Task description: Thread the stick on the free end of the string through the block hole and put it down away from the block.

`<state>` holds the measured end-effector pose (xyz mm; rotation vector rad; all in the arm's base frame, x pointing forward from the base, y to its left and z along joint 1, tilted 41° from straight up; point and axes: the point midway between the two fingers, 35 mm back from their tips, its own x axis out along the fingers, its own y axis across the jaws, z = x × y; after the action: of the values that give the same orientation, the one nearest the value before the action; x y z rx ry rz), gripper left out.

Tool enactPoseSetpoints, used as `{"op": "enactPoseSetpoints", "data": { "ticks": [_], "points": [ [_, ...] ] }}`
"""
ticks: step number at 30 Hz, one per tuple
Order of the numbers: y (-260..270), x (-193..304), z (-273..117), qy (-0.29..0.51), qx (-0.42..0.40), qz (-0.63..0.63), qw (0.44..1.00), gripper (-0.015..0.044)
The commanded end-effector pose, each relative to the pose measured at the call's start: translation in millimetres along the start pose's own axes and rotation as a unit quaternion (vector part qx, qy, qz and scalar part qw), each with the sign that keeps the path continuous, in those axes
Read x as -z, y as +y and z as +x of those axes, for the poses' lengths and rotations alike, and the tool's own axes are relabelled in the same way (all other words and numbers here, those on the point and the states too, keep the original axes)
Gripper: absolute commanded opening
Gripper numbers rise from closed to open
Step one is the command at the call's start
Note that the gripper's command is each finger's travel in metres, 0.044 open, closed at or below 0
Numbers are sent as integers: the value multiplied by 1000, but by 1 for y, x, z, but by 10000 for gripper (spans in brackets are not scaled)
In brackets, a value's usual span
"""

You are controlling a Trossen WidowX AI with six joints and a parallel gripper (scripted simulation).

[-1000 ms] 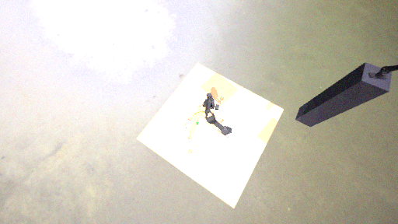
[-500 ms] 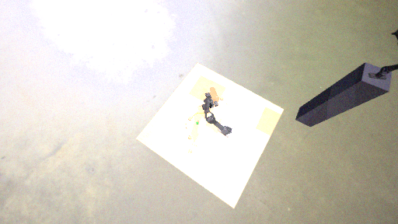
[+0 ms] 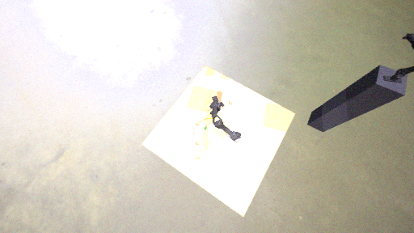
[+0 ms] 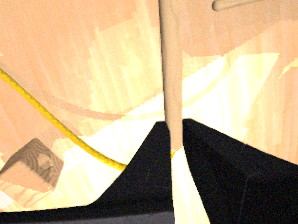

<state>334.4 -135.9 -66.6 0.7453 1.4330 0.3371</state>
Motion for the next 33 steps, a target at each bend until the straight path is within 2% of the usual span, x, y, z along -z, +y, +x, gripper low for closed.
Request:
{"op": "enactPoseSetpoints", "data": {
  "ticks": [1,17,33],
  "points": [
    [2,-5,0,-2,-2,-84,996,0],
    [9,-18,0,-3,-2,-367,930,0],
    [16,-30,0,-4,-2,-619,785,0]
  ]
}}
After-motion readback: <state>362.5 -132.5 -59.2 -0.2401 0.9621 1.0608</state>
